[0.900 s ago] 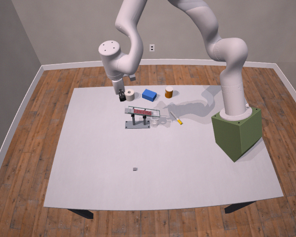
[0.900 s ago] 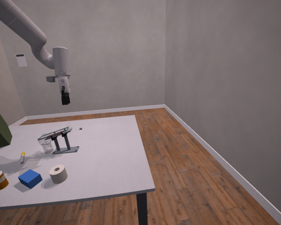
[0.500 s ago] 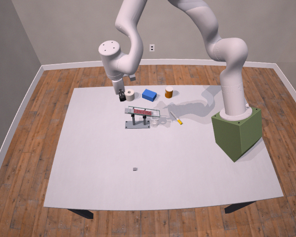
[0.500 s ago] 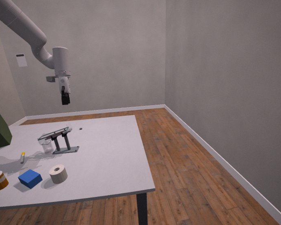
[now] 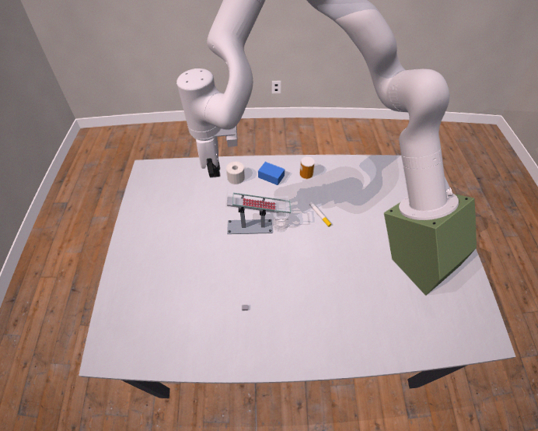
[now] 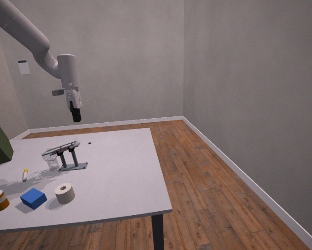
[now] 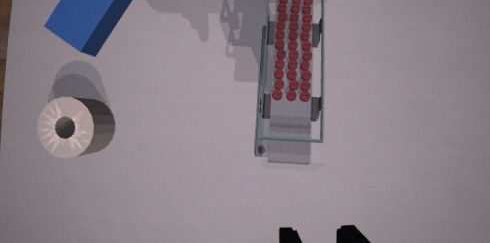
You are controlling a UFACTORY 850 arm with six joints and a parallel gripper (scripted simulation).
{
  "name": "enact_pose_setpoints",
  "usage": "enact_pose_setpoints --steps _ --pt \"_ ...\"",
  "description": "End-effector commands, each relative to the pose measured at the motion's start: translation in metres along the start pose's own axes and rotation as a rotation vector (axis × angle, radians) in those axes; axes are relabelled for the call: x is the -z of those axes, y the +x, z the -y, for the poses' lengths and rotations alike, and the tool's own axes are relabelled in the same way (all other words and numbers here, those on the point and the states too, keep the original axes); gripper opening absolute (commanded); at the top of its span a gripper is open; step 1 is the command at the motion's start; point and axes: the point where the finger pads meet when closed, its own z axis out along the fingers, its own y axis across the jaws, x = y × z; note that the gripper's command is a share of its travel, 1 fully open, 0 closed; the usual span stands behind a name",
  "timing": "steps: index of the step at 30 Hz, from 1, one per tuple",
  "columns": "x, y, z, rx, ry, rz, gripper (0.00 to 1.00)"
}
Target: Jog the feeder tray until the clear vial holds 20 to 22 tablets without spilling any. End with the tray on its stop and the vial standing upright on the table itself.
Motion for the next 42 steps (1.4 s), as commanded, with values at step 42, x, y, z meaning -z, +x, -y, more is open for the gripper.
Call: enact_pose_setpoints --steps 42 --pt "-0.119 -0.012 -0.002 -0.075 -0.062 0.023 0.0"
